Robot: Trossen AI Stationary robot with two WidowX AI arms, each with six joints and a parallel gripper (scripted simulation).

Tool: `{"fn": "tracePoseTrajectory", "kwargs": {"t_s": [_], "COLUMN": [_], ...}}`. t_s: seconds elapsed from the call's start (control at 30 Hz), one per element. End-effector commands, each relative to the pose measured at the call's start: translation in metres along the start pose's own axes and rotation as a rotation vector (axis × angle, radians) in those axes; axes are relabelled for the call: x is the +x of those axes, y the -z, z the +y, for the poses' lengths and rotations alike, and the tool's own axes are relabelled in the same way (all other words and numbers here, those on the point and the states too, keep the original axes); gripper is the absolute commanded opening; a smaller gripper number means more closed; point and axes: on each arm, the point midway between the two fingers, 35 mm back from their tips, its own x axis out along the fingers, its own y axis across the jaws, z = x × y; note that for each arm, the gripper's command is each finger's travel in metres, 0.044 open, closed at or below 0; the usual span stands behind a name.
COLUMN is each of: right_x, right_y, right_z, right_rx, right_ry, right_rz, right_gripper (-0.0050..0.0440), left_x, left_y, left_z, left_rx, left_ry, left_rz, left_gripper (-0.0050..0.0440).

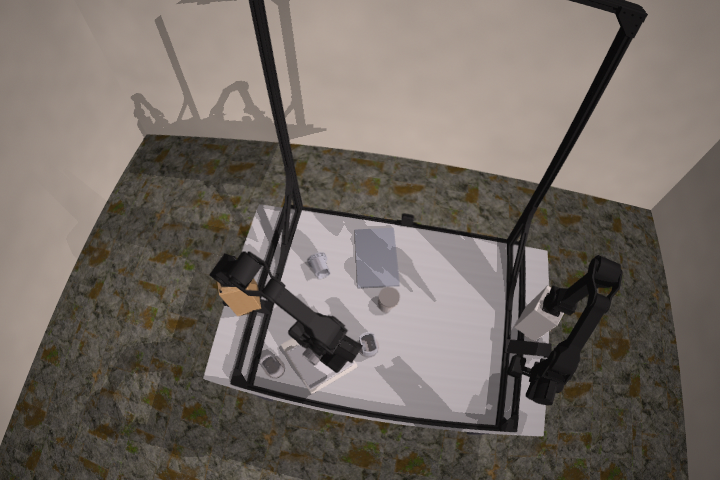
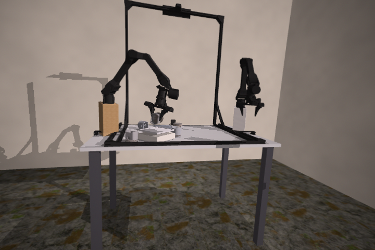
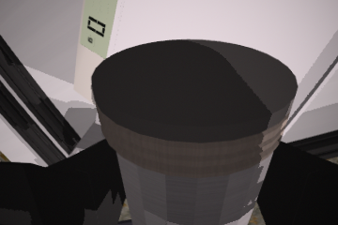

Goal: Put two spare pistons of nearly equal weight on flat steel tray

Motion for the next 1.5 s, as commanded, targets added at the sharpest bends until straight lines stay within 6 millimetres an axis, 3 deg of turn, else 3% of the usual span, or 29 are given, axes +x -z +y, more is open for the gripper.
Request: {"fn": "tracePoseTrajectory", "kwargs": {"t_s": [0.0, 0.9, 1.23, 1.47], "right_x": [-0.012, -0.038, -0.031, -0.028], "right_y": [0.003, 0.007, 0.007, 0.007], "right_z": [-0.002, -0.002, 0.047, 0.066], "right_rx": [0.008, 0.020, 0.282, 0.413], "right_ry": [0.016, 0.034, 0.023, 0.017], "right_rz": [0.000, -0.006, -0.055, -0.079], "right_gripper": [0.0158, 0.0158, 0.0158, 0.0158], "left_x": [0.000, 0.000, 0.000, 0.000], "left_y": [0.000, 0.000, 0.000, 0.000], "left_z": [0.000, 0.000, 0.000, 0.000], "left_rx": [0.001, 0.001, 0.001, 0.001], "left_ry": [0.002, 0.002, 0.002, 0.002], "left_rz": [0.000, 0.000, 0.000, 0.000], "left_gripper": [0.0440, 0.0440, 0.0440, 0.0440]}}
